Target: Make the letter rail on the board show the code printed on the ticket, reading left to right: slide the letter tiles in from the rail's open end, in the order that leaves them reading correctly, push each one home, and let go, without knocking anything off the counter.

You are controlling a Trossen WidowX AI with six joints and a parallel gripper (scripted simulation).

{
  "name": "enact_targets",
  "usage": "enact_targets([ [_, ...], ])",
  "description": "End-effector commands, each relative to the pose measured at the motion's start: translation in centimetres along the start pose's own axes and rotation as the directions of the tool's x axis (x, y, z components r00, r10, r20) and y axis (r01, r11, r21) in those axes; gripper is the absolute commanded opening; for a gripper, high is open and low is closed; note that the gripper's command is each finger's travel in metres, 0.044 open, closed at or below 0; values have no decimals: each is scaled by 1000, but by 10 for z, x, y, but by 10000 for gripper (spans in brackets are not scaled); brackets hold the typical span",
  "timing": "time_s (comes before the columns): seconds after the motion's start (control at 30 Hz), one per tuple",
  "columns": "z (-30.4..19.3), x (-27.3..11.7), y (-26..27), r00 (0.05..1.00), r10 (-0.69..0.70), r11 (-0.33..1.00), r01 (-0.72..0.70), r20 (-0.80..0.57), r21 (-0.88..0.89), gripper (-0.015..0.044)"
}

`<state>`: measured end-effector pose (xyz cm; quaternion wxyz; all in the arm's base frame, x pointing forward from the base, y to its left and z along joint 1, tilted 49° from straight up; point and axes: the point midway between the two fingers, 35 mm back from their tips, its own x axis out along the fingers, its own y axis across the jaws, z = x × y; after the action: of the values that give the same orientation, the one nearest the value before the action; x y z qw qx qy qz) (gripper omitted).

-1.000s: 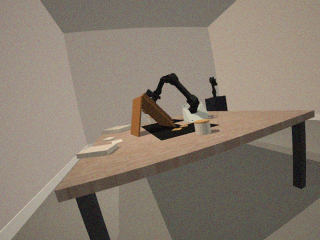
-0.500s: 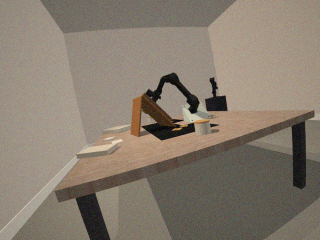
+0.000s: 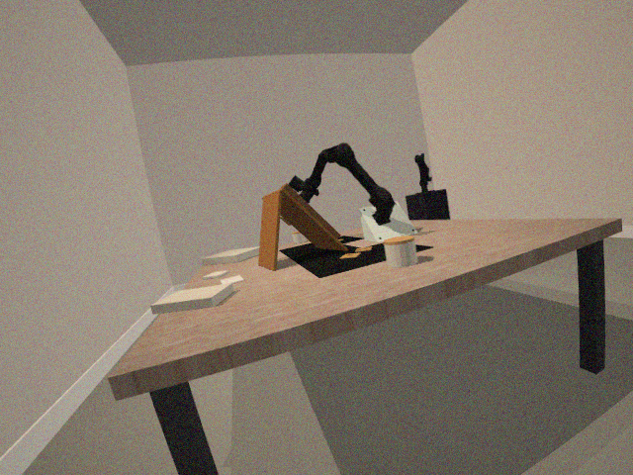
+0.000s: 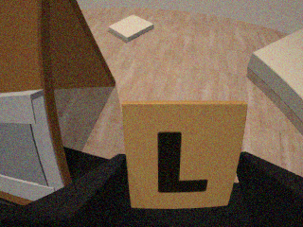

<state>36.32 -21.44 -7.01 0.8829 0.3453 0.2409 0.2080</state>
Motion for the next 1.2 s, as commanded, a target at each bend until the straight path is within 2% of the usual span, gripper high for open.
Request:
enact_targets([
  [0.0, 1, 0, 3, 1000, 0, 1000, 0, 1, 0, 0],
  [1.17, 0, 0, 20, 1000, 0, 1000, 0, 1, 2, 0],
])
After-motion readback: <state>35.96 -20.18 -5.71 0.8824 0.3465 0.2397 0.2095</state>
